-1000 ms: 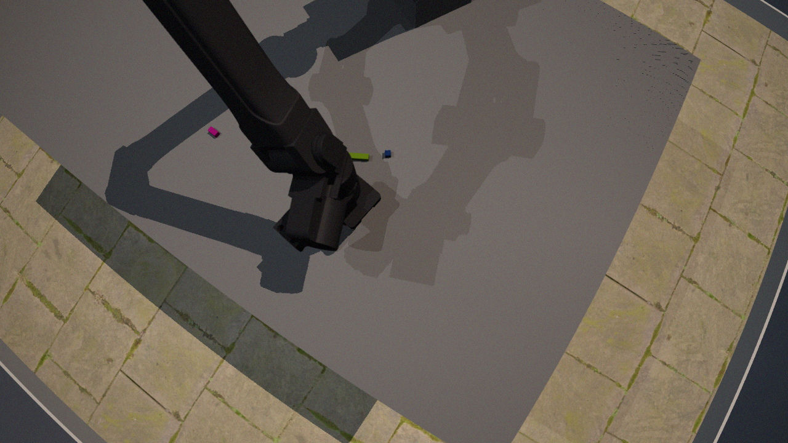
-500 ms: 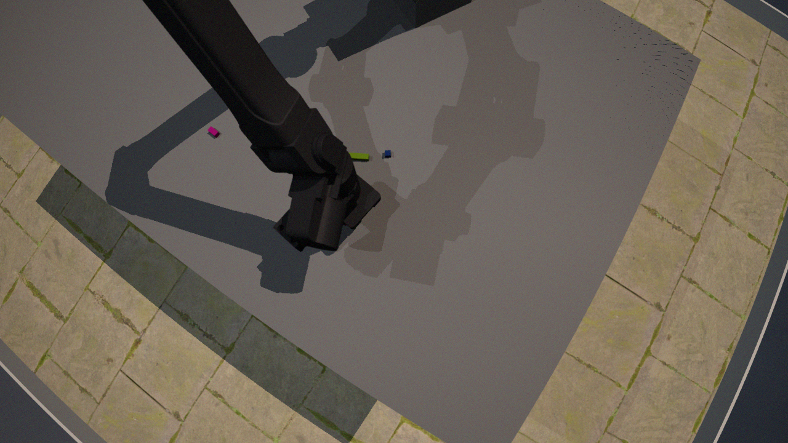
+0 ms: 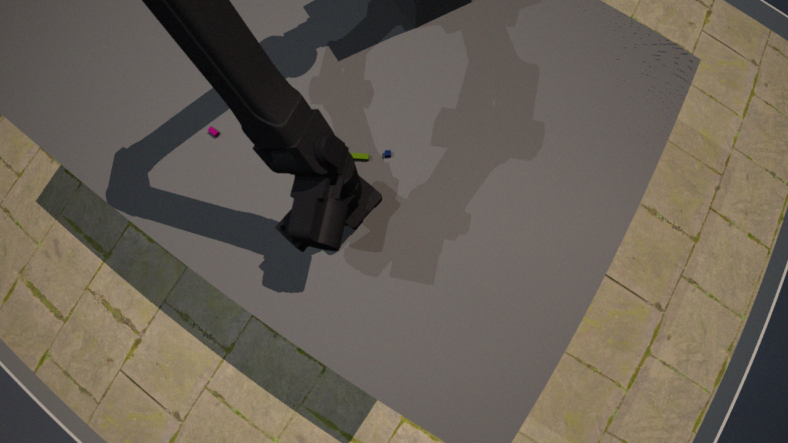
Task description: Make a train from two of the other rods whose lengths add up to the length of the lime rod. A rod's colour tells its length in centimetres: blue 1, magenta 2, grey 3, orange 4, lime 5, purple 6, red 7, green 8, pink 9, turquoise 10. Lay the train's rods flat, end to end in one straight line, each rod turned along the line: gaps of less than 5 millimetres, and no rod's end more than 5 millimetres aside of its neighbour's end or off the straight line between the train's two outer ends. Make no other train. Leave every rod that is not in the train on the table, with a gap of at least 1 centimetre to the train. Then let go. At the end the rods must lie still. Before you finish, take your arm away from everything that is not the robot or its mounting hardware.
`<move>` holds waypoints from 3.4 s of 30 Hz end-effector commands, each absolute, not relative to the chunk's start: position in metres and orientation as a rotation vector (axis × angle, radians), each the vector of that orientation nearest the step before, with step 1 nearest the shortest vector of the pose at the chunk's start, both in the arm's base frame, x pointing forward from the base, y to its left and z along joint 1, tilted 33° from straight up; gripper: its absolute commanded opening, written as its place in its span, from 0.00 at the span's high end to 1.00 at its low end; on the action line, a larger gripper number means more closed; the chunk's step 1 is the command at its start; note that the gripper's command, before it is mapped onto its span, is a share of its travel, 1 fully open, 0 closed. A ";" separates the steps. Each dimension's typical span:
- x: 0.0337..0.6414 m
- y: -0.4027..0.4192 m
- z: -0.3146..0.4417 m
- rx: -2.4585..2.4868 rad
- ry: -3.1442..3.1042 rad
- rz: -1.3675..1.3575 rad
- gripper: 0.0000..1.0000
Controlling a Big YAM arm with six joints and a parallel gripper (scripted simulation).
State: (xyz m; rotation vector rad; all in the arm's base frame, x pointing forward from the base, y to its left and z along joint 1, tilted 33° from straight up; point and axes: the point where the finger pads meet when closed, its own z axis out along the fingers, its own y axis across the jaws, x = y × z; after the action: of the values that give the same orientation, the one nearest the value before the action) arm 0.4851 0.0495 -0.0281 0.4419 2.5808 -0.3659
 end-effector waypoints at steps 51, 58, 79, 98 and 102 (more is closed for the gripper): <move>0.500 0.043 -0.036 0.445 2.567 -0.359 0.77; 0.500 0.043 -0.036 0.446 2.567 -0.359 0.97; 0.500 0.043 -0.036 0.446 2.567 -0.359 0.97; 0.480 0.063 -0.005 0.433 2.564 -0.349 0.97; 0.478 0.072 0.019 0.436 2.550 -0.338 0.97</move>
State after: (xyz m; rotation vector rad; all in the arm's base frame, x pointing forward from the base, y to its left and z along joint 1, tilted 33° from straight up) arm 0.4748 0.0537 -0.0123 0.4353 2.5886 -0.3744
